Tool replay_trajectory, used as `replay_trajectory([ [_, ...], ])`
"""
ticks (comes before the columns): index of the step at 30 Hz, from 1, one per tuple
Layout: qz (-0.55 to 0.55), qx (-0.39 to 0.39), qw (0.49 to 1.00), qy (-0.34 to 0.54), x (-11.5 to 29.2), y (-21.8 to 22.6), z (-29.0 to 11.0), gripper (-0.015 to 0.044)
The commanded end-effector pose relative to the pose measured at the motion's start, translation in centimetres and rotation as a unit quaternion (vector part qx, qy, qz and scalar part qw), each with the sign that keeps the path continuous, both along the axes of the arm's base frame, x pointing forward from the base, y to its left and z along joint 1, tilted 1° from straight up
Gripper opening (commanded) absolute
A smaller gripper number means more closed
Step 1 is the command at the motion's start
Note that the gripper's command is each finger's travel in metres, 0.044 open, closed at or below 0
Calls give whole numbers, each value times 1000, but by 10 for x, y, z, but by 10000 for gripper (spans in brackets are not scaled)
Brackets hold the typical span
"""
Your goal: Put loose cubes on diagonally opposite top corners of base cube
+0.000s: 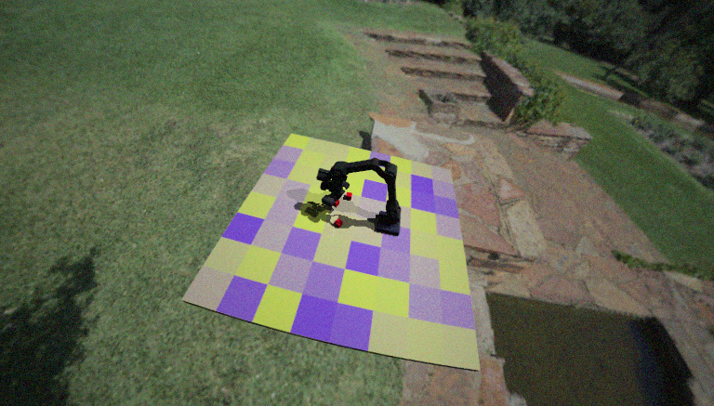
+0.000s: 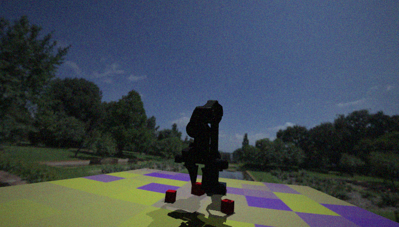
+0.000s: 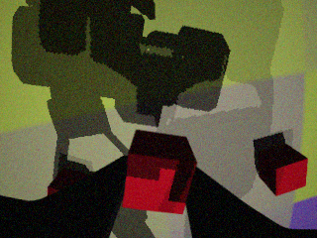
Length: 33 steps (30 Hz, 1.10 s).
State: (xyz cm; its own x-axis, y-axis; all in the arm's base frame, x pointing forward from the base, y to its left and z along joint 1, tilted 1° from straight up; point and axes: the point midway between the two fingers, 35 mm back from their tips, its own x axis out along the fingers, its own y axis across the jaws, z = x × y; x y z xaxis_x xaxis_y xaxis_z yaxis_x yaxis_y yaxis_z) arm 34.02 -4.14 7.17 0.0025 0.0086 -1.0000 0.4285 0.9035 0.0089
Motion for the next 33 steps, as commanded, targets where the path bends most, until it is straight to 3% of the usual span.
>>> replay_trajectory([
  [1, 2, 1, 1000, -7, 2, 0, 16, 105],
  [14, 2, 1, 1000, -7, -4, 0, 56, 105],
  [33, 140, 2, 990, -8, -6, 48, 37, 105],
])
